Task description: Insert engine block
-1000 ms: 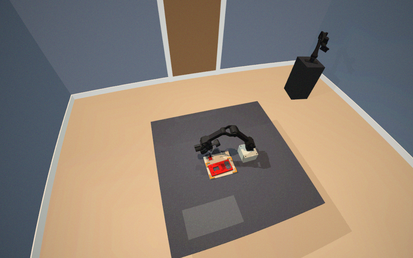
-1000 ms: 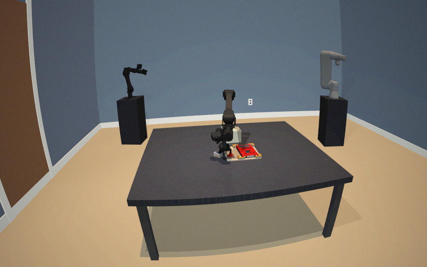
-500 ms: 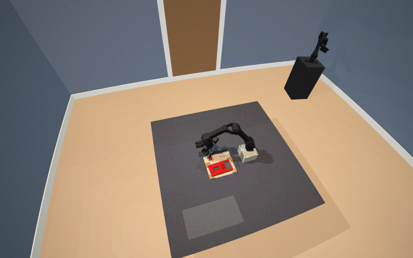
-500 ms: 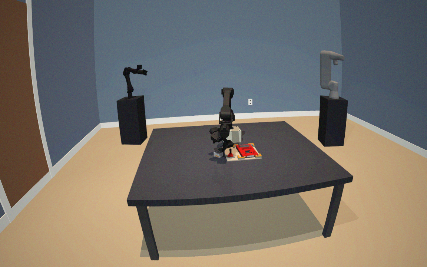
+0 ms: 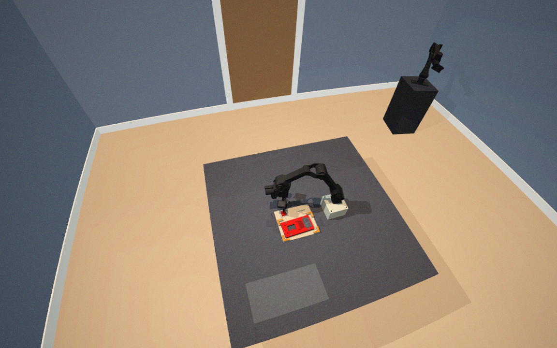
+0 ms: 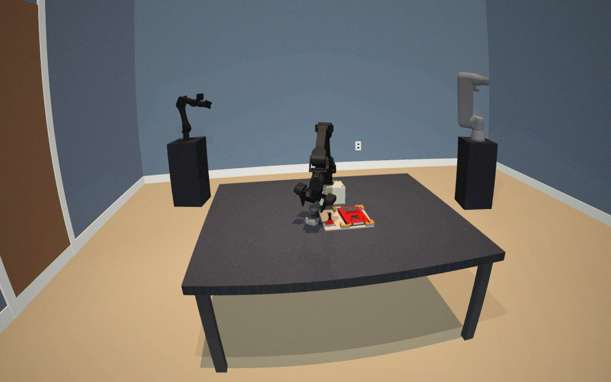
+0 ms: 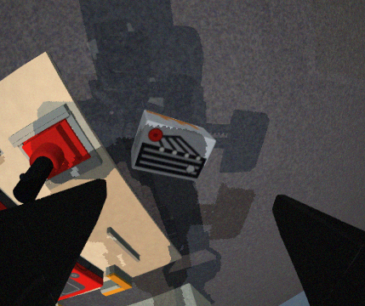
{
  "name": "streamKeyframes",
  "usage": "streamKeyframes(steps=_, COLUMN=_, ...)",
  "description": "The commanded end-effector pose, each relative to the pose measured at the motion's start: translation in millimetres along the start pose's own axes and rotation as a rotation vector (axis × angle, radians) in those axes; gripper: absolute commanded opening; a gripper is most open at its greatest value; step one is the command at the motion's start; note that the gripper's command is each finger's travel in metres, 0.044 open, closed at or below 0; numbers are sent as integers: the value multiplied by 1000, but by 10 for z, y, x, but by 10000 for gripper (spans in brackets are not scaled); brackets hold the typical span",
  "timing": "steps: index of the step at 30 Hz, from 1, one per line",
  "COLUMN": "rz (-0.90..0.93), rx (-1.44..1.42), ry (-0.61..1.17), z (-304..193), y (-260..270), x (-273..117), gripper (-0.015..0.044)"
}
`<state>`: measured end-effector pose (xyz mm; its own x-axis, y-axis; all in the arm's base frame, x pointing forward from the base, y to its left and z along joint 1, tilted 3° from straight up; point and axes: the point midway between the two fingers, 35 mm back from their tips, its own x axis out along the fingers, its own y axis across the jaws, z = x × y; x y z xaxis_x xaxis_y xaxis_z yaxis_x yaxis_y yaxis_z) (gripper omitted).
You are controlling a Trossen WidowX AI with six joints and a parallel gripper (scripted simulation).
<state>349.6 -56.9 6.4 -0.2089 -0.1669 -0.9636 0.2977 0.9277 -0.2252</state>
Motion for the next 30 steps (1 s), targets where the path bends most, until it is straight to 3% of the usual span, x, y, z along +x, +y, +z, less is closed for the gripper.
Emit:
streamKeyframes(steps=1, rz=29, rx=-128, ry=-12, z=-7, y=-19, x=-20, gripper=440)
streamKeyframes(steps=30, rz=139, rx=-1088, ry=-219, z=-40, y=-131, x=-197, gripper=440)
